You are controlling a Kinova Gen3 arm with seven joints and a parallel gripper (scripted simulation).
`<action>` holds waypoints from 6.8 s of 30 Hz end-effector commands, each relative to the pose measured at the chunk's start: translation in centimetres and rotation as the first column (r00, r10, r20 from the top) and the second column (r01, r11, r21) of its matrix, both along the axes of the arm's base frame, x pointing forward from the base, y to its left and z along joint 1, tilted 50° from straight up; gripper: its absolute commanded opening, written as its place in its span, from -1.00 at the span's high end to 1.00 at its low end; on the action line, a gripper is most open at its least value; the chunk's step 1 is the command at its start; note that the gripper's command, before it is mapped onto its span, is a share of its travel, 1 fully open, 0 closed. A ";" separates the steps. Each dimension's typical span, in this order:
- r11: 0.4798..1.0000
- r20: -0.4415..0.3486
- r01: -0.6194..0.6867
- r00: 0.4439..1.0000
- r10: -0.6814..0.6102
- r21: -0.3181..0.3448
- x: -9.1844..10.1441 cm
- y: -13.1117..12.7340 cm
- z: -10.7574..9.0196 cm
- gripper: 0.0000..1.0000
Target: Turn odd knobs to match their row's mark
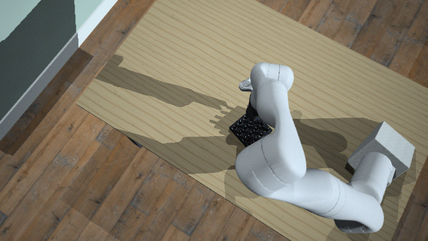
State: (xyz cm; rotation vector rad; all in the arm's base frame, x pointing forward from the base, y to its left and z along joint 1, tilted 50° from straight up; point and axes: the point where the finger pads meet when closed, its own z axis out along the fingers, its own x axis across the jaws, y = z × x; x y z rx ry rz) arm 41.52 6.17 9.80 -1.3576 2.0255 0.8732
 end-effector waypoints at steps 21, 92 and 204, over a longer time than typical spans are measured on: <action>1.000 0.000 0.001 1.000 -0.001 0.000 0.0 0.0 -0.1 0.07; 1.000 0.000 0.001 1.000 -0.001 0.000 0.1 1.1 -1.0 0.07; 0.960 0.320 -0.267 0.905 0.279 -0.082 0.1 1.1 -1.0 0.07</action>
